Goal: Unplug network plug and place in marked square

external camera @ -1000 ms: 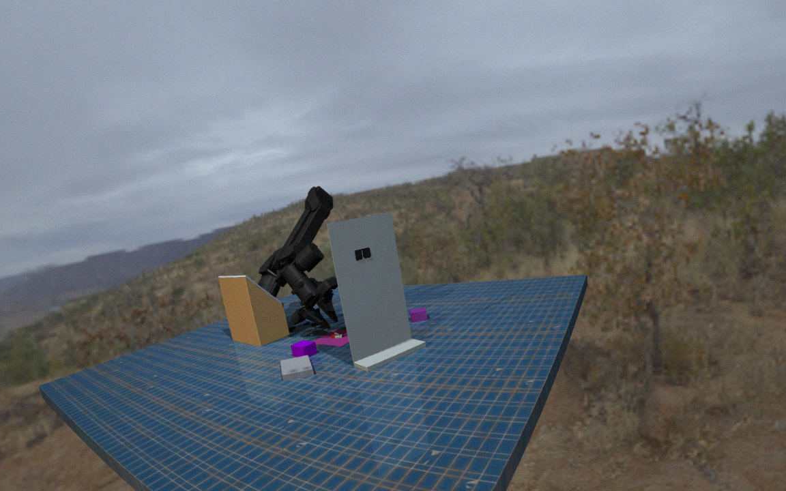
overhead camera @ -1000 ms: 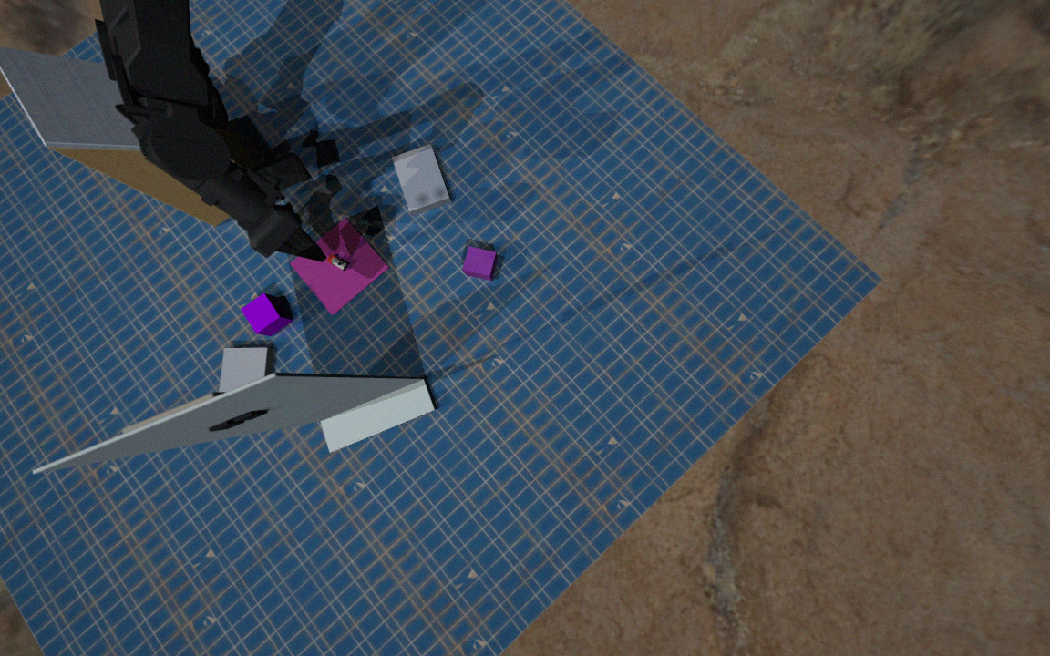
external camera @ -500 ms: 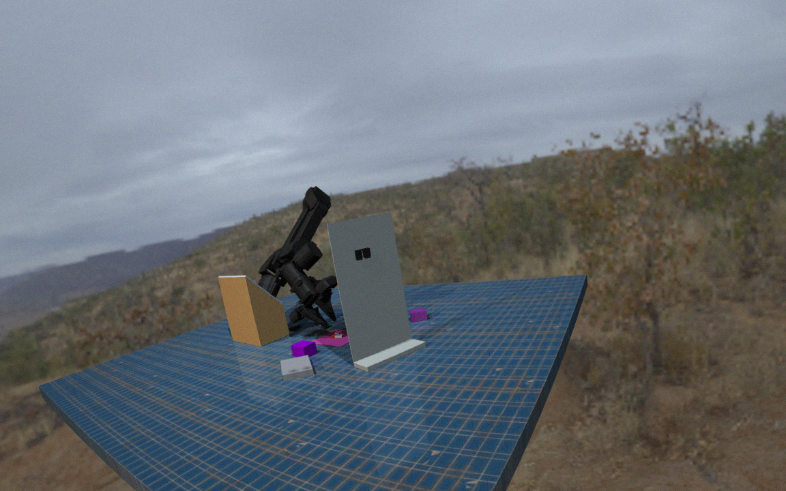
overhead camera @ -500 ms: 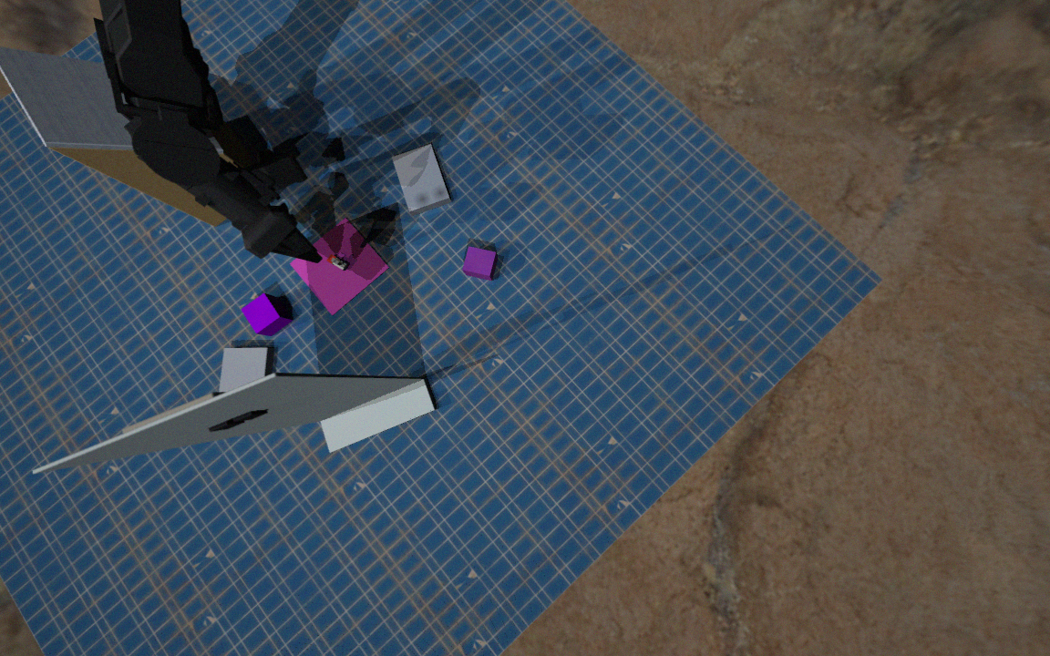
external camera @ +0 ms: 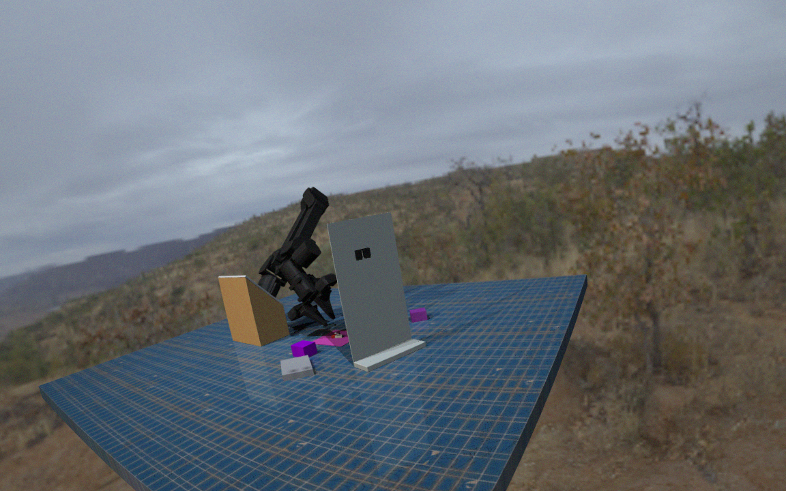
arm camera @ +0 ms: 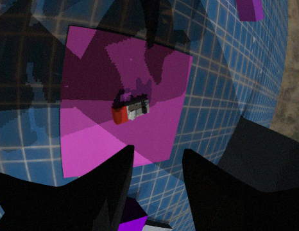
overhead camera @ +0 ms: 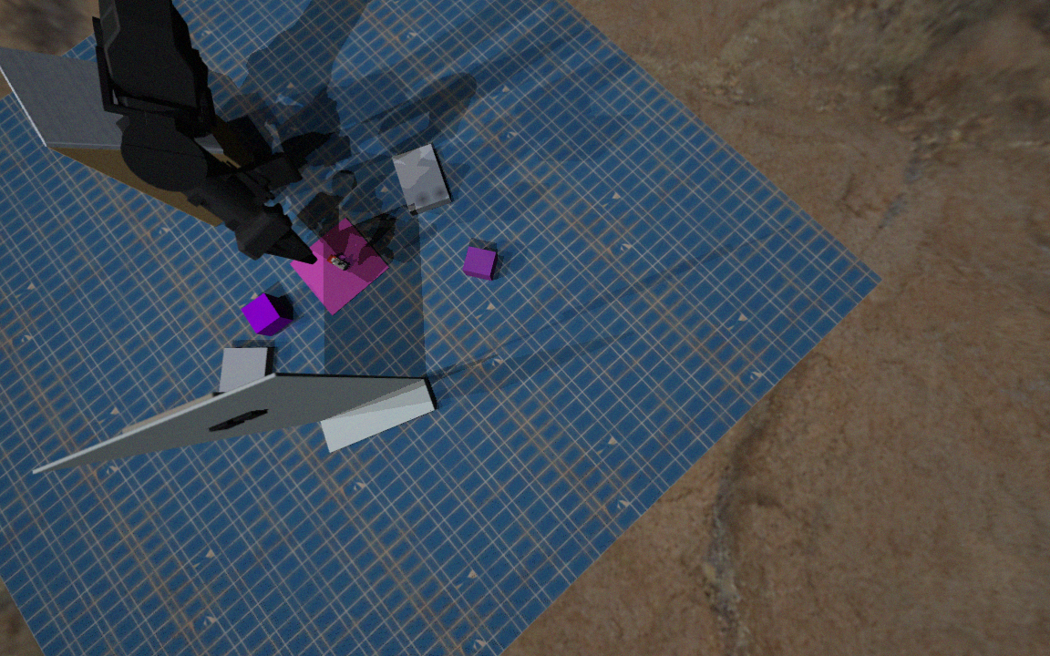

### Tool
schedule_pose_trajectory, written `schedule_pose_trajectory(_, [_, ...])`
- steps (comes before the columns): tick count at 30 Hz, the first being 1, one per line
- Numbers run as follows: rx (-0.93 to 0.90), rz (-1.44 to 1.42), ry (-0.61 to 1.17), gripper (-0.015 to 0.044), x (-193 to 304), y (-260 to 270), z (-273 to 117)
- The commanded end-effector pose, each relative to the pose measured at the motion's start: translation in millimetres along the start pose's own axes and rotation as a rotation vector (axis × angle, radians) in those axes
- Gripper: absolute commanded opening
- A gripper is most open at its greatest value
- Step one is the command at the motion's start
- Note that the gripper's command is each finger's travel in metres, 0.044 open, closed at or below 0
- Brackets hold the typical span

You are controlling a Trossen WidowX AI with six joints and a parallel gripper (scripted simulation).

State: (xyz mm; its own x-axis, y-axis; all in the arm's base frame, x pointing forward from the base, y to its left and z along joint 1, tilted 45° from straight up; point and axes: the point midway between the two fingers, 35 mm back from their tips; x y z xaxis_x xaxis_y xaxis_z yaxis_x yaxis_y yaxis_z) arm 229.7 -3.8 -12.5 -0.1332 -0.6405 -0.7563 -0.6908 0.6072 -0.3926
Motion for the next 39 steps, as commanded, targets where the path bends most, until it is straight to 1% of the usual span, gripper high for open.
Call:
schedule_pose_trajectory(1, [0.003, -0.008, -0.001, 0.0156, 0, -3, -2])
schedule_pose_trajectory(39, [-0.005, -0.009, 0.004, 0.0156, 3, -18, -23])
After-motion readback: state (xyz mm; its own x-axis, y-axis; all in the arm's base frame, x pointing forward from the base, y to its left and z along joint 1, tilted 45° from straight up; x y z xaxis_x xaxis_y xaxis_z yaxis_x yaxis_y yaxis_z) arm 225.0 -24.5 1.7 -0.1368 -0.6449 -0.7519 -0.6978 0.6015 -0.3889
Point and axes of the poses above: the point midway between the two fingers, 35 mm back from their tips, its own z axis out along the fingers, its own y axis across the jaws, x = y × z, and after that the axes turned 10 degrees about z, right-handed
